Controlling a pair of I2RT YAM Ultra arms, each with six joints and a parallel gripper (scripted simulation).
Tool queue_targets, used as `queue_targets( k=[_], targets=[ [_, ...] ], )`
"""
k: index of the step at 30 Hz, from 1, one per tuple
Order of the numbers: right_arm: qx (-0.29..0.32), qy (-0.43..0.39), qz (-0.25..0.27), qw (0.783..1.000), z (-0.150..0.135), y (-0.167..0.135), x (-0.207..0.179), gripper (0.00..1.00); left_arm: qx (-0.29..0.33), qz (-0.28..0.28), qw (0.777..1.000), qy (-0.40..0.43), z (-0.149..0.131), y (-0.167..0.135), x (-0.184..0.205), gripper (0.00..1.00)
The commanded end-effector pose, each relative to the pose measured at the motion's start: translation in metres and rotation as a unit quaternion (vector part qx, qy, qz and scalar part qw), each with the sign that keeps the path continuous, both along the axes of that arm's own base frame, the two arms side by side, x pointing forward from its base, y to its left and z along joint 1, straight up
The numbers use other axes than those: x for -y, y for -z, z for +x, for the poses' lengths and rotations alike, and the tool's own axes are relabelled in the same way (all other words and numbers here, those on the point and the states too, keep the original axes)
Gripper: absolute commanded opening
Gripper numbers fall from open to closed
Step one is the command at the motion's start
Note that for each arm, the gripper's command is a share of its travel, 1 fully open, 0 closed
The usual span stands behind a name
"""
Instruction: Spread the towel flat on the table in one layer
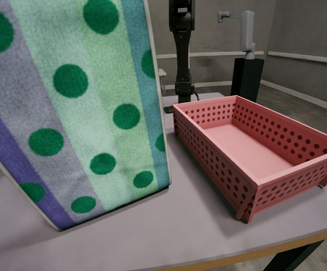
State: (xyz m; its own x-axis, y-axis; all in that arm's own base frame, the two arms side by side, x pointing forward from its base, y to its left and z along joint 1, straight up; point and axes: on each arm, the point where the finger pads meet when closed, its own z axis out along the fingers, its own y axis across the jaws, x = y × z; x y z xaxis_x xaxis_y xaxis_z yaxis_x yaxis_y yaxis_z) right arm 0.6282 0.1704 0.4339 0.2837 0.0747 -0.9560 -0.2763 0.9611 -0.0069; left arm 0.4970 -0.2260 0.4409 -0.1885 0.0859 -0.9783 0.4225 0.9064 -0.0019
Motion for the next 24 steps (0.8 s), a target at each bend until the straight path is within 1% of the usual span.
queue_targets(
  k=[1, 21, 22, 24],
  targets=[
    [0.029, 0.023, 0.013, 0.999, -0.012, -0.032, 0.021, 0.00, 0.014, -0.006, 1.000, -0.021, -0.006, -0.018, -0.019, 0.00],
    [0.029, 0.023, 0.013, 0.999, -0.012, -0.032, 0.021, 0.00, 0.014, -0.006, 1.000, -0.021, -0.006, -0.018, -0.019, 0.00],
    [-0.009, 0.004, 0.003, 1.000, -0.016, -0.011, -0.004, 0.00, -0.015, 0.007, 1.000, -0.009, -0.016, 0.000, -0.009, 0.00],
    [-0.009, 0.004, 0.003, 1.000, -0.016, -0.011, -0.004, 0.00, -0.015, 0.007, 1.000, -0.009, -0.016, 0.000, -0.009, 0.00]
  ],
)
